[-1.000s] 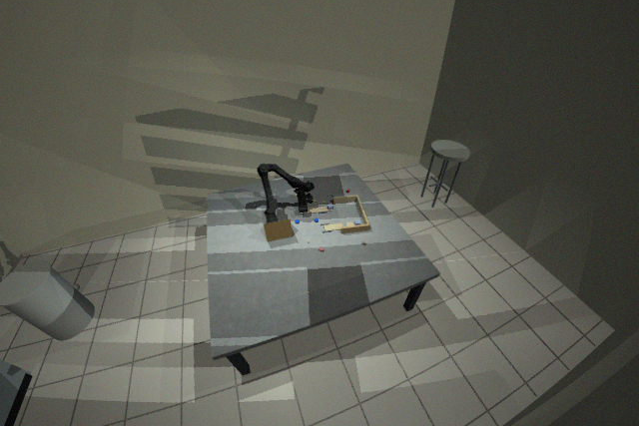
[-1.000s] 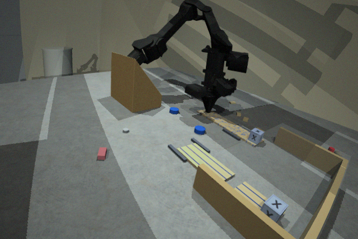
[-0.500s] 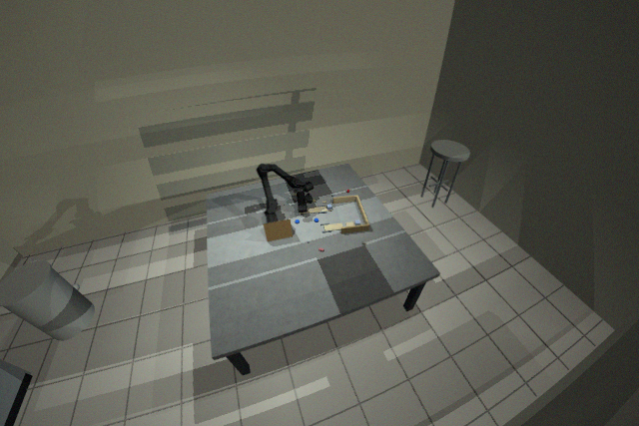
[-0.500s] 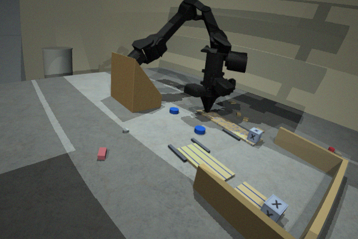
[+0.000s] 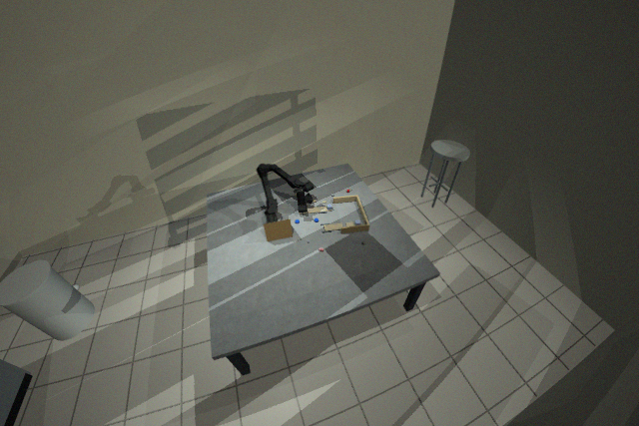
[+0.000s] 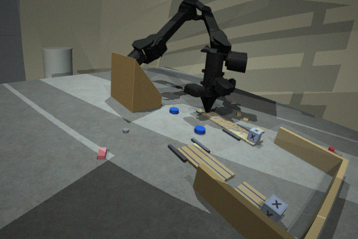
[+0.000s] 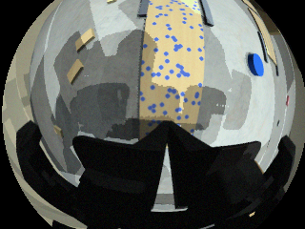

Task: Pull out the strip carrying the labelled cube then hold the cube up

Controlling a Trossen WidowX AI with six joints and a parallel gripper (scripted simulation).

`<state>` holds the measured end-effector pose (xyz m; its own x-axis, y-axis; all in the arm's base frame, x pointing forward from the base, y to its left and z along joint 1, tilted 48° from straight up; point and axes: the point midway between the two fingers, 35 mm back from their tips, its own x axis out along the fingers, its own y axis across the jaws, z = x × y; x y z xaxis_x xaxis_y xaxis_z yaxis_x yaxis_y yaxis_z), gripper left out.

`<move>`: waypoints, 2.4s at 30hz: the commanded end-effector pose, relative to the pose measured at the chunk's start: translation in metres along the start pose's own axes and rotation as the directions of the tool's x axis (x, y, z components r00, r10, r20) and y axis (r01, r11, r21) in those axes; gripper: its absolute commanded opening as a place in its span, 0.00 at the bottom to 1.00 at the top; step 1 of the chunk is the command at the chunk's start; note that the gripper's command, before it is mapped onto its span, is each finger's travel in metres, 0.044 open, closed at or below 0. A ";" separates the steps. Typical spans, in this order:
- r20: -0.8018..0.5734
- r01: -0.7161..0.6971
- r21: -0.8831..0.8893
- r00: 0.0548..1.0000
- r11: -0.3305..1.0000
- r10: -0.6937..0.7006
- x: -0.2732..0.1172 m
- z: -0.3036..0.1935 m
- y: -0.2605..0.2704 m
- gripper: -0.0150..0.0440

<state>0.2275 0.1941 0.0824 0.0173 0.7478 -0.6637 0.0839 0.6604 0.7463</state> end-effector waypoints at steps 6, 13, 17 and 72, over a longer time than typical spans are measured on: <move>-0.001 0.001 0.000 1.000 1.000 -0.001 -0.002 0.000 0.000 0.25; -0.033 0.011 0.008 0.999 1.000 -0.010 -0.042 0.003 0.000 0.25; -0.033 0.009 -0.038 0.999 0.999 -0.010 -0.040 0.009 0.000 0.34; -0.025 0.008 -0.142 1.000 0.990 -0.012 -0.051 0.202 -0.002 0.73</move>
<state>0.4260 0.1358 0.1074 -0.0045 0.7391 -0.6736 -0.0582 0.6723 0.7380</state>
